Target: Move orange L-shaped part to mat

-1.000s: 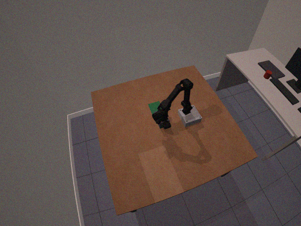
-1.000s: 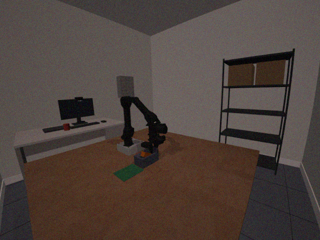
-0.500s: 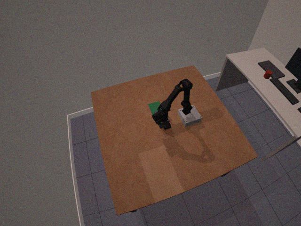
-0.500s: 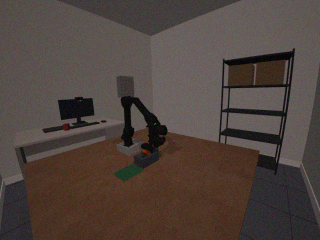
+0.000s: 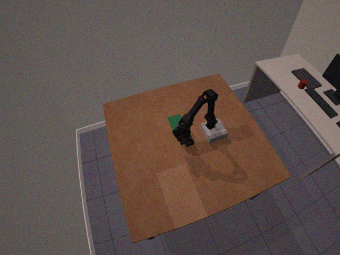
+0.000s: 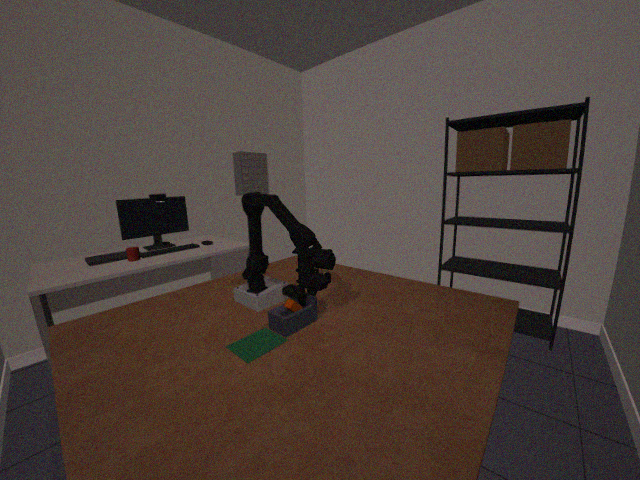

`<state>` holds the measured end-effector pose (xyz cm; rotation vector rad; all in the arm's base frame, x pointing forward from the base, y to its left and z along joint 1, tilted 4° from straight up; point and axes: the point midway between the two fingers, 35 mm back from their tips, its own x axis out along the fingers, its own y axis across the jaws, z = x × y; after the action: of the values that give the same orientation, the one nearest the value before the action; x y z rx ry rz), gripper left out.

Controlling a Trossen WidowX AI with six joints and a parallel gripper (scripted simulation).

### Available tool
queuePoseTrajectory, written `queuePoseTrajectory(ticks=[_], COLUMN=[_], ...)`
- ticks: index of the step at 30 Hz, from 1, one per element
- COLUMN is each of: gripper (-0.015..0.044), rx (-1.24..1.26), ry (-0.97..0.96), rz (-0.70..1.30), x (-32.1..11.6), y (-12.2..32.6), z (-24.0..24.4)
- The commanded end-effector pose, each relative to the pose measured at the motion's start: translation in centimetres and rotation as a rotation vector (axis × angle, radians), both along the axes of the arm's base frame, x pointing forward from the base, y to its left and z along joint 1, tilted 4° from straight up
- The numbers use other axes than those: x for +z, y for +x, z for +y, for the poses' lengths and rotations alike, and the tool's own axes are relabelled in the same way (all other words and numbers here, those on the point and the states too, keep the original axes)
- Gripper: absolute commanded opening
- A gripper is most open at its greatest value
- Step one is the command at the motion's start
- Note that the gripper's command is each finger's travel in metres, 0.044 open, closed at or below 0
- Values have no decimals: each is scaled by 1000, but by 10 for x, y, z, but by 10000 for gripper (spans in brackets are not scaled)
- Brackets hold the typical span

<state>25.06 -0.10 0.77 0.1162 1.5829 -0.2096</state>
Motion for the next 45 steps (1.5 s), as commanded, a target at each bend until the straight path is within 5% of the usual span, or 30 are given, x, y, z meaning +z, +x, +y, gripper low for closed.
queuePoseTrajectory(ticks=[1, 6, 15, 43, 45], gripper=[180, 180, 180, 180, 232], rx=[0, 0, 0, -6, 34], ry=[1, 1, 0, -1, 0], rz=[-9, -9, -9, -24, -21], x=[8, 16, 105, 102, 103], y=[4, 5, 3, 5, 6], z=[7, 6, 1, 1, -1])
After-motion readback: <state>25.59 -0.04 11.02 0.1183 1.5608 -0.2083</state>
